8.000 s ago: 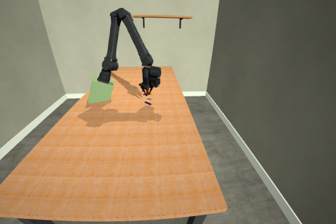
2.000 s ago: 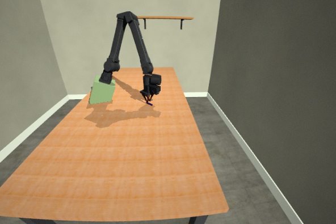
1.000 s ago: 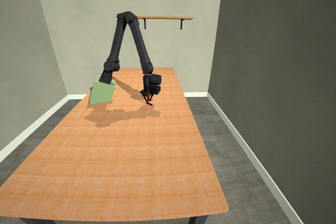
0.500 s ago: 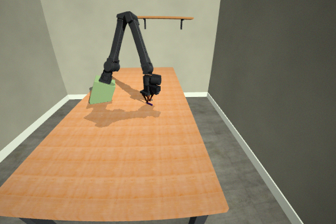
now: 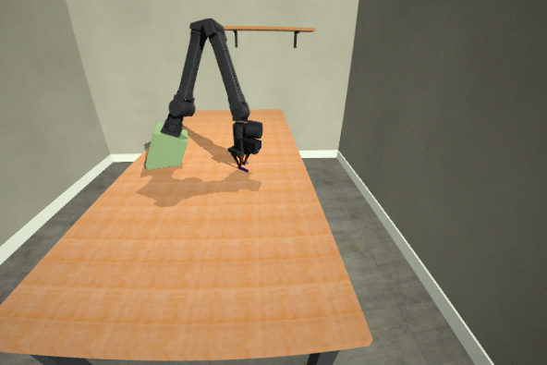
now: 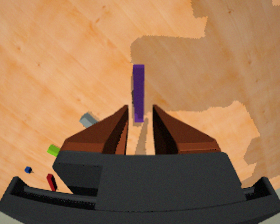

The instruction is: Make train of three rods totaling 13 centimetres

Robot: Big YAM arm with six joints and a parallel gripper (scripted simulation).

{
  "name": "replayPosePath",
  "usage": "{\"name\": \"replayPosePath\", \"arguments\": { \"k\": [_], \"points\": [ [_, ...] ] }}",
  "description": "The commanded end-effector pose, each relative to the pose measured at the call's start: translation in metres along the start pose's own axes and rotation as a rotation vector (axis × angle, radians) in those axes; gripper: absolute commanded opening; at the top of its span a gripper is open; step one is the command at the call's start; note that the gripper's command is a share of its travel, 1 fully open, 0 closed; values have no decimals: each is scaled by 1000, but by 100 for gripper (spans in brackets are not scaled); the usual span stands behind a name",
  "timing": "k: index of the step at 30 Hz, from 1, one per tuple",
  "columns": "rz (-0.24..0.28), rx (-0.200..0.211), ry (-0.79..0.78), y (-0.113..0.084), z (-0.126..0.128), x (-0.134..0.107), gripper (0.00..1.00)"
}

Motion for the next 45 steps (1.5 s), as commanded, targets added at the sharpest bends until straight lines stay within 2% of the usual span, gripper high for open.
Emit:
{"name": "replayPosePath", "arguments": {
  "k": [1,6,45],
  "points": [
    [4,-1,-6,2,8,2,23],
    [-9,8,-11,0,13,9,23],
    [-8,6,-11,0,13,9,23]
  ]
}}
Point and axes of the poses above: the point where the finger pads meet when closed, its own y axis out along the fingers, its own z axis across the jaws, x = y × z, the point moved 10 cm from there along -y, back along the fingers, and after that the axes turned 13 degrees about y, right-handed, at the moved point
